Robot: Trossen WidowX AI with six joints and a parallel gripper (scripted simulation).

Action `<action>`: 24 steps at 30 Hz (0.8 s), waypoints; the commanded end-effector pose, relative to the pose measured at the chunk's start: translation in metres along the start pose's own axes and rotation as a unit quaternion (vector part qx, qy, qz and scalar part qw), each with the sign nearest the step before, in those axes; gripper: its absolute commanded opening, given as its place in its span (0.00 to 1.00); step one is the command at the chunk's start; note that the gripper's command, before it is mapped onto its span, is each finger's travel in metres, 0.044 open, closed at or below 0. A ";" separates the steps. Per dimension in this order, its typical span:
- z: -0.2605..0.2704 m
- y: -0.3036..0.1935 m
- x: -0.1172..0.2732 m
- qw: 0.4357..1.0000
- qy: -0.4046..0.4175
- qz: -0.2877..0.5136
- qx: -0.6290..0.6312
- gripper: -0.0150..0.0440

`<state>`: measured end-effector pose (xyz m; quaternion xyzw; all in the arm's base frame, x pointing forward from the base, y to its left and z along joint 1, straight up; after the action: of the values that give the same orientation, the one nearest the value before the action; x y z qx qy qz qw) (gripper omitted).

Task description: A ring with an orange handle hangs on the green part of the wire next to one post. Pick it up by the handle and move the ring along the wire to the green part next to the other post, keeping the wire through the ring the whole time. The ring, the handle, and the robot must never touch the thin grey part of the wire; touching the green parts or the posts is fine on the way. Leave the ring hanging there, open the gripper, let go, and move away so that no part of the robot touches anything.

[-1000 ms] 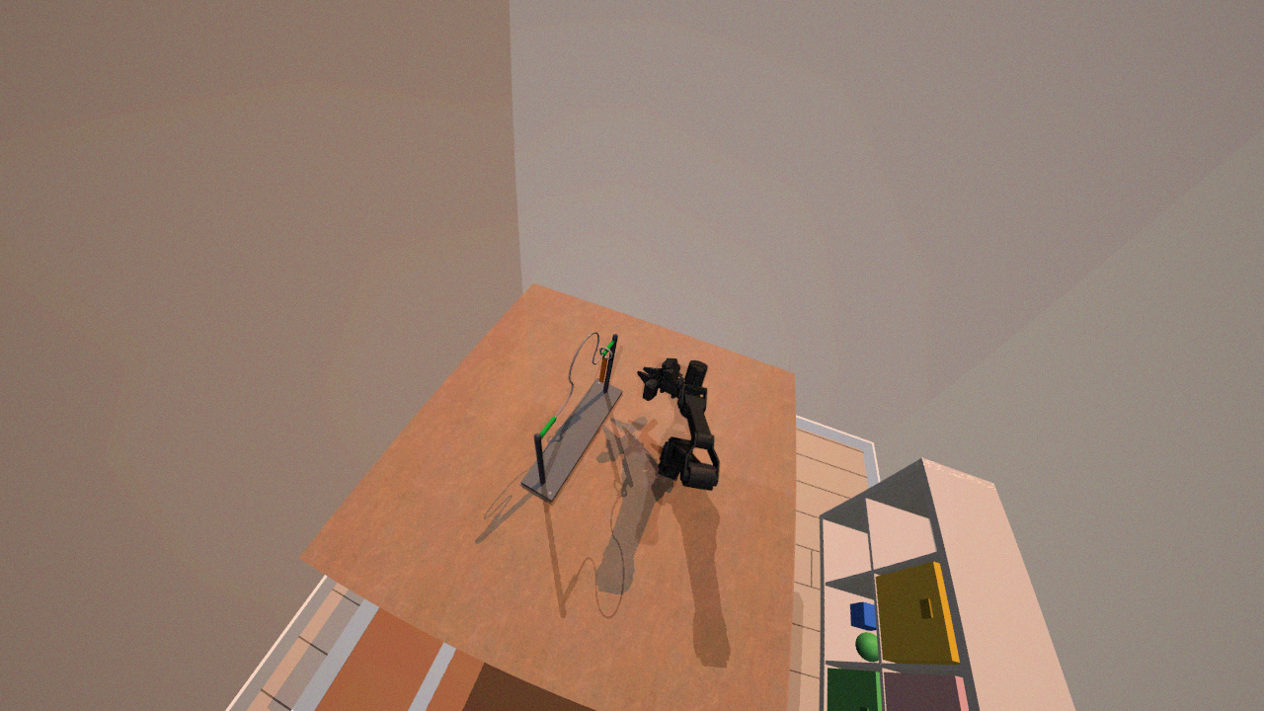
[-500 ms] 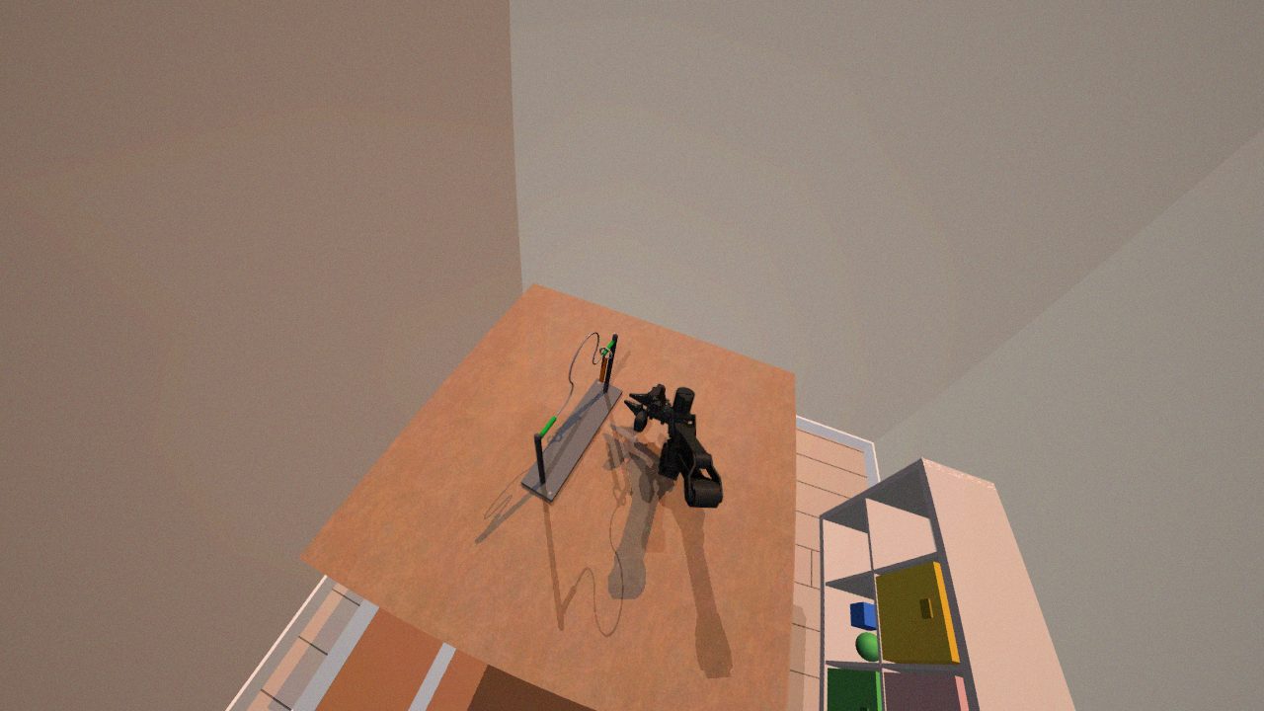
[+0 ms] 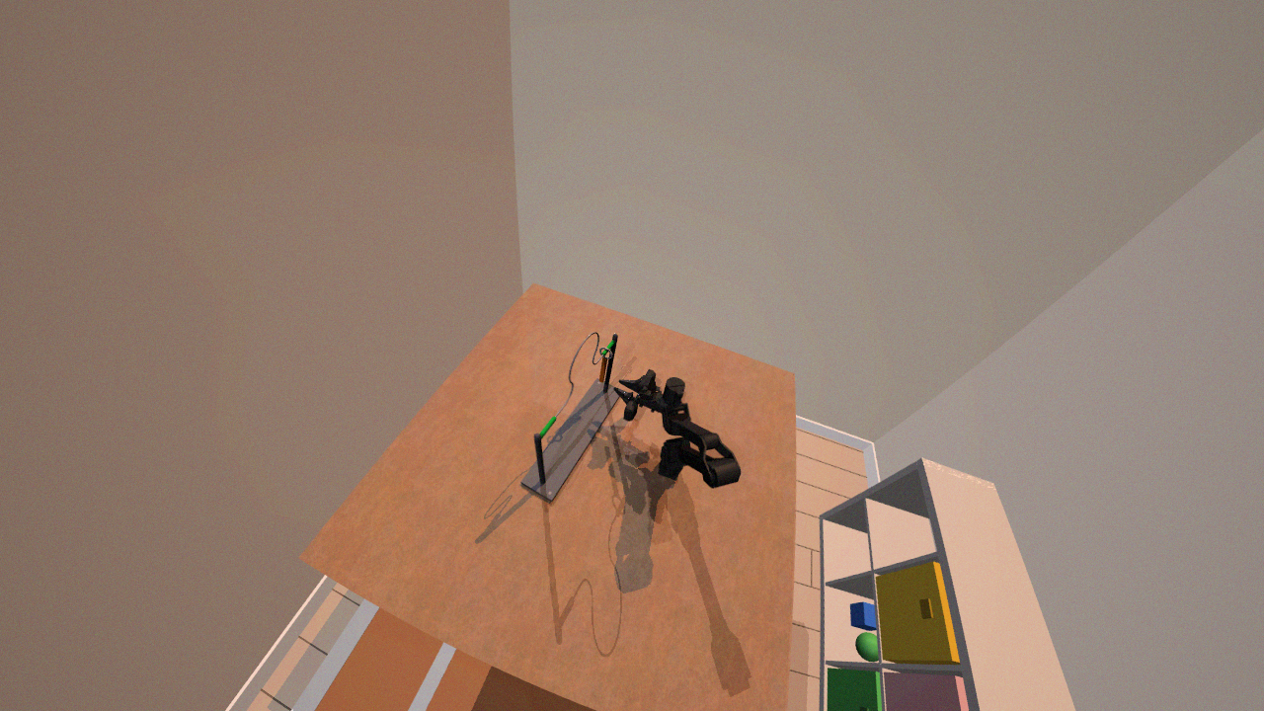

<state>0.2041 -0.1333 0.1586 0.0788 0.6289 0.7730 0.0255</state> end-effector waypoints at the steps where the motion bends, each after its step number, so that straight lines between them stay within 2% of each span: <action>1: 0.000 0.006 -0.008 1.000 0.003 -0.006 0.000 0.53; 24: -0.001 0.010 -0.036 1.000 0.003 -0.006 0.000 0.53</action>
<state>0.2361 -0.1395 0.1655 0.0713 0.6327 0.7706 0.0284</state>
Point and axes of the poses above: the point midway between the two fingers, 35 mm back from their tips, its own x axis back along the fingers, its own z axis across the jaws, y = z × x, the point moved 2 cm from there along x, back along the fingers, and after that the axes turned 12 degrees about -x, right-handed, at the moved point
